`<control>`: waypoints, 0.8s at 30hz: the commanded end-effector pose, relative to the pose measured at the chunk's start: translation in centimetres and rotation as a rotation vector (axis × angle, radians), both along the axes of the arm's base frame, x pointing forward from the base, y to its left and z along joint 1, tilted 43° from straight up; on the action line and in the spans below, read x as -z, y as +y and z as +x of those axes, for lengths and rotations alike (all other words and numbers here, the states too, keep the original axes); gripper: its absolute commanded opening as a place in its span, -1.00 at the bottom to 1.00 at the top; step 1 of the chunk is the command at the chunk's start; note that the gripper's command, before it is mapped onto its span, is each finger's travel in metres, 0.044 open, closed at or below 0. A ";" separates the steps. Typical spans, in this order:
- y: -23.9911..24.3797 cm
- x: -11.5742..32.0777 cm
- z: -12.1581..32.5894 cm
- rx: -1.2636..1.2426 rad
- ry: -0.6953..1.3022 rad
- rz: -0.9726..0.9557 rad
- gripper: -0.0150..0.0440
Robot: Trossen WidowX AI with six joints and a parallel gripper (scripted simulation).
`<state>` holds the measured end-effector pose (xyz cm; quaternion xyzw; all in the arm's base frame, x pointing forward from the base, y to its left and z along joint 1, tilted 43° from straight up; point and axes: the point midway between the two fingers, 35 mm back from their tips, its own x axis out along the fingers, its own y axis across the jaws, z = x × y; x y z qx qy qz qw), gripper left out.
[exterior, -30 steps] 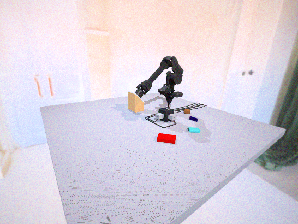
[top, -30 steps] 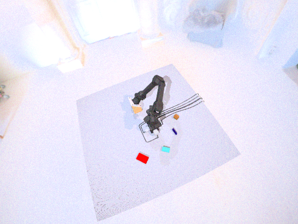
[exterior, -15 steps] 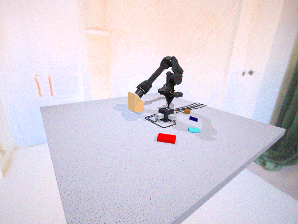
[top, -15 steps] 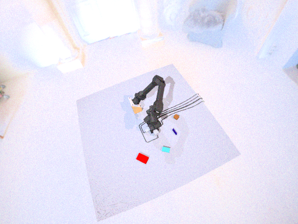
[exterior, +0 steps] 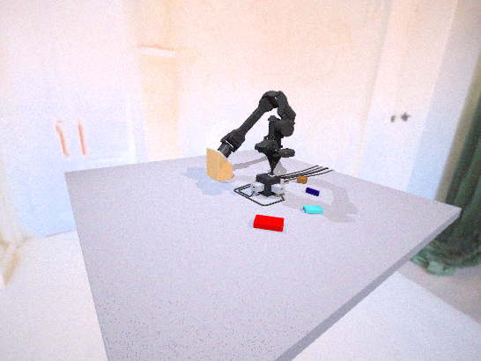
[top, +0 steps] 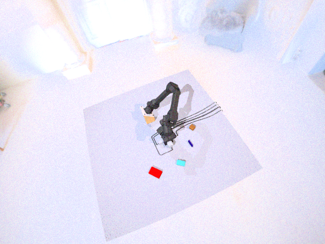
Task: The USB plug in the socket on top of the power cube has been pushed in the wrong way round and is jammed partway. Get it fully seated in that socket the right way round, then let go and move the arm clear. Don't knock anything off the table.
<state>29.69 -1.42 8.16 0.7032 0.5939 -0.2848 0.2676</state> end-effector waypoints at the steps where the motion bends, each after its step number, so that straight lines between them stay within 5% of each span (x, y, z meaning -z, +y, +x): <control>1: 0.1 0.1 0.0 0.004 0.002 0.003 -0.49; 24: 0.3 0.3 0.1 0.004 0.002 0.003 -0.49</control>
